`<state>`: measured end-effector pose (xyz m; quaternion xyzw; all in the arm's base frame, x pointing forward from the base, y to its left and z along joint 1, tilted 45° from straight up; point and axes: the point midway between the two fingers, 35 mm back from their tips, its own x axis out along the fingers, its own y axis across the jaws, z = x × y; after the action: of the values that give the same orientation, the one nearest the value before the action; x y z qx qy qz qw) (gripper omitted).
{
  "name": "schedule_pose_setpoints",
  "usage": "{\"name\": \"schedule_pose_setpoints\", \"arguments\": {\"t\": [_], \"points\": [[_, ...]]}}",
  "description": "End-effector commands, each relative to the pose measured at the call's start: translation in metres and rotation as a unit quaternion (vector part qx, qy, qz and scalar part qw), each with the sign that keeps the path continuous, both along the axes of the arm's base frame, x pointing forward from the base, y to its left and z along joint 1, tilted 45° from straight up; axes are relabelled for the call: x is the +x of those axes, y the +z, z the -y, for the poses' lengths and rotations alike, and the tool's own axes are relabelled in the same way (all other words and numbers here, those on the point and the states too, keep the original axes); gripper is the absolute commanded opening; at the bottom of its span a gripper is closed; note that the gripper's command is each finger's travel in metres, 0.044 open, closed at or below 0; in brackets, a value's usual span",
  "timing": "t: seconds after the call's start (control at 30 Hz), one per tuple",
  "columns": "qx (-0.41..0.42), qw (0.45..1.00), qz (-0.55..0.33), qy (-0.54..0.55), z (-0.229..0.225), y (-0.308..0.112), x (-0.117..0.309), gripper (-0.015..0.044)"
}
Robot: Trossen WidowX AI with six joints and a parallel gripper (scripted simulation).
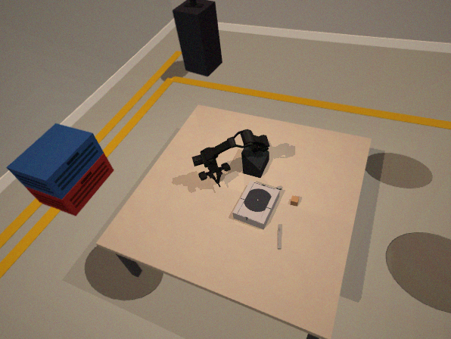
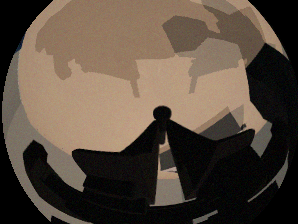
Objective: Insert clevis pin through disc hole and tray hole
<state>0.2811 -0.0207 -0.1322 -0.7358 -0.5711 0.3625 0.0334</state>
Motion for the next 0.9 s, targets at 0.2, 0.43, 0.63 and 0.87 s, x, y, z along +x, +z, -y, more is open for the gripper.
{"name": "schedule_pose_setpoints", "arguments": {"t": [0.2,0.43,0.63,0.87], "points": [[-0.034,0.997,0.027,0.057,-0.025,0.04,0.022,0.0],[-0.056,0.992,0.05,0.099,-0.049,0.071,0.032,0.0],[-0.076,0.985,0.074,0.139,-0.072,0.096,0.035,0.0],[-0.095,0.973,0.104,0.181,-0.099,0.125,0.034,0.0]]}}
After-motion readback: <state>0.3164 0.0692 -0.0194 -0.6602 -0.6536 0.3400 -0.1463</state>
